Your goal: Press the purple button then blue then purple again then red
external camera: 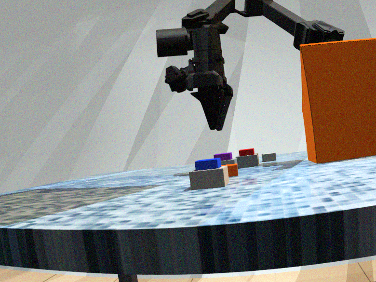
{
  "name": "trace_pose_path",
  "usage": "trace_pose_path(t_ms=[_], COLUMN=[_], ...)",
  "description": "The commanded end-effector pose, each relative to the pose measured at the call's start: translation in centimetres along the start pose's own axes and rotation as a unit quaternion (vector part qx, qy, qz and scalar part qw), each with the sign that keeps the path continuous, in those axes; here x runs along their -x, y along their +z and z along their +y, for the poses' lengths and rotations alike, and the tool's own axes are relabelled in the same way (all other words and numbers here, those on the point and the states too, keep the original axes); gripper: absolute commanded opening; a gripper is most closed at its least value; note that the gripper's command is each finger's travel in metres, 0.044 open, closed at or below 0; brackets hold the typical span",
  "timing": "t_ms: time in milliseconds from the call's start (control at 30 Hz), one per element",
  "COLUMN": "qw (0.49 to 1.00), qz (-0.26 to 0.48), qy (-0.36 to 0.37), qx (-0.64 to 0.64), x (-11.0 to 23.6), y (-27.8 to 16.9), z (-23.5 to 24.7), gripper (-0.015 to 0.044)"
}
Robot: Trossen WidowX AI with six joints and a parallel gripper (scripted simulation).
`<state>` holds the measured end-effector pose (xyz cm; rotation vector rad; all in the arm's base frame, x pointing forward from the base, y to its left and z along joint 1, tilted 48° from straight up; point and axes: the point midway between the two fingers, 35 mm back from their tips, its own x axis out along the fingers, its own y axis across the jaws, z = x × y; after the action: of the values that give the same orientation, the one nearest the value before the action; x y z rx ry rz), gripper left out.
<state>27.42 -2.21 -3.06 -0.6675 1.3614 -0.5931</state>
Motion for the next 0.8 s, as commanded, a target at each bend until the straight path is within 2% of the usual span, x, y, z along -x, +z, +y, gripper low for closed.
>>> trace_pose_path(t_ms=[0,200,767], qw=[1.0,1.0,1.0], qz=[0.008,0.008,0.008], qy=[-0.006,-0.006,-0.006], qx=[0.01,0.01,0.011], x=[-2.2,-2.2,-3.2], y=[-0.7,-0.7,-0.7], z=[0.0,0.0,0.0], gripper=[0.0164,0.002,0.002])
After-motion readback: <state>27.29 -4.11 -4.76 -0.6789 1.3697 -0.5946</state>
